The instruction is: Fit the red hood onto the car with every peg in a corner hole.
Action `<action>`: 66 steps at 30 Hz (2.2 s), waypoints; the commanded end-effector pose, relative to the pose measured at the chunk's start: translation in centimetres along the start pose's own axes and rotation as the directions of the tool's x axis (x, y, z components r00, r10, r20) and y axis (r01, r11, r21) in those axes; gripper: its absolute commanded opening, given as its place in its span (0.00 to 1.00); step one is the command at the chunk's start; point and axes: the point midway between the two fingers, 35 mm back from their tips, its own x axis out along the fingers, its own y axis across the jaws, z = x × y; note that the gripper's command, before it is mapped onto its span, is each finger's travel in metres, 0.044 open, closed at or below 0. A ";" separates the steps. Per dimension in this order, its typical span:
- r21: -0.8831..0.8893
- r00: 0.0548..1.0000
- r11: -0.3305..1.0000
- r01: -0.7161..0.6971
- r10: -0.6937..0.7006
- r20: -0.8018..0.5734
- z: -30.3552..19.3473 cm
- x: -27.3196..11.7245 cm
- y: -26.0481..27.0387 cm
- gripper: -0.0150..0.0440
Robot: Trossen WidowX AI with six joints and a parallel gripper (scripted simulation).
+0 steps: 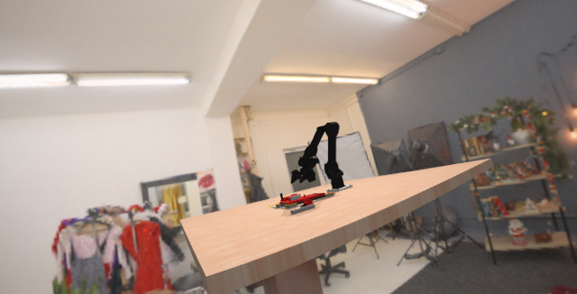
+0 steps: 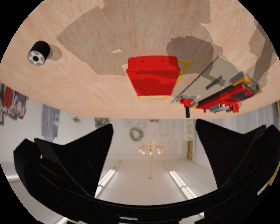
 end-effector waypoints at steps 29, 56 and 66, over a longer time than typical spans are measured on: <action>-0.783 0.787 -0.371 0.500 -0.182 0.589 -2.0 4.4 0.3 1.00; -0.018 0.563 -0.998 -0.067 -0.053 0.825 -5.0 6.7 -0.1 1.00; -0.018 0.563 -0.998 -0.067 -0.053 0.825 -5.0 6.7 -0.1 1.00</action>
